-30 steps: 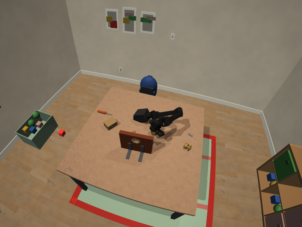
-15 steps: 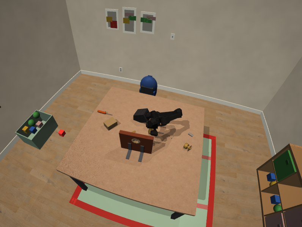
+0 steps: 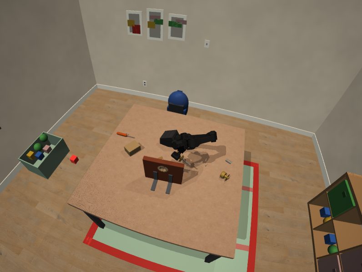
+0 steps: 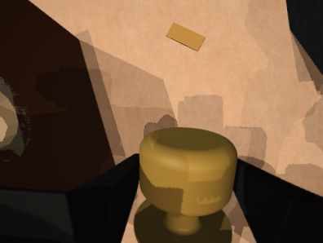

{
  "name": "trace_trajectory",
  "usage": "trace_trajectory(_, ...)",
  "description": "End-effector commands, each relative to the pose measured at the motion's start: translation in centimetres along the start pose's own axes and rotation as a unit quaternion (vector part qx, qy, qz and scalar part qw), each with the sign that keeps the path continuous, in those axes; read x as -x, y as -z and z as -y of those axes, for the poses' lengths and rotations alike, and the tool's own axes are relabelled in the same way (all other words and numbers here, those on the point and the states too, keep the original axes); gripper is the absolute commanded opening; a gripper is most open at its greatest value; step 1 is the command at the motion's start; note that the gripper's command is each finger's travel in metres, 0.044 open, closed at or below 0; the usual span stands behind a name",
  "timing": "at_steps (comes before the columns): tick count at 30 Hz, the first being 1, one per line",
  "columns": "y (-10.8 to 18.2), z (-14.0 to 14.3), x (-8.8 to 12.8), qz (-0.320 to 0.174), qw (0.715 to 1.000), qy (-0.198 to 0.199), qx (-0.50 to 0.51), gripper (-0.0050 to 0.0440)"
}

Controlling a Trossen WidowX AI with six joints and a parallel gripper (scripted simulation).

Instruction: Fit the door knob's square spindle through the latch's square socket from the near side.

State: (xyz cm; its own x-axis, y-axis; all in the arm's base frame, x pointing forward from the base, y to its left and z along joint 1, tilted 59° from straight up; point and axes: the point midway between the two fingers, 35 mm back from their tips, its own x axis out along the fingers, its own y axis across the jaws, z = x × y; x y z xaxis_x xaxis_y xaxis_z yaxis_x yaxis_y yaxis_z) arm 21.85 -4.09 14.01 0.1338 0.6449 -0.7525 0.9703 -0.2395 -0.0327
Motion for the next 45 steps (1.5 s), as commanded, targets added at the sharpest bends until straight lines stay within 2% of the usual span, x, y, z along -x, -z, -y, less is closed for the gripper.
trace_trajectory(1,-1.1,-0.6,0.5,0.008,0.997,-0.002,-0.071,0.0)
trace_trajectory(10,-3.6,-1.3,1.0,0.018,0.965,0.006,-0.261,0.0)
trace_trajectory(12,-3.6,-1.3,1.0,0.018,0.965,0.006,-0.261,0.0)
trace_trajectory(14,-4.1,-1.5,1.1,0.02,0.953,0.008,-0.302,0.0)
trace_trajectory(20,-5.9,-1.8,1.4,0.027,0.906,0.012,-0.422,0.0)
trace_trajectory(27,-8.0,-2.1,1.7,0.036,0.834,0.016,-0.55,0.0)
trace_trajectory(31,-8.2,-2.1,1.7,0.038,0.823,0.017,-0.566,0.0)
trace_trajectory(37,-8.2,-2.0,1.5,0.038,0.823,0.017,-0.567,0.0)
trace_trajectory(45,-7.4,-1.7,-0.8,0.039,0.823,0.016,-0.566,0.0)
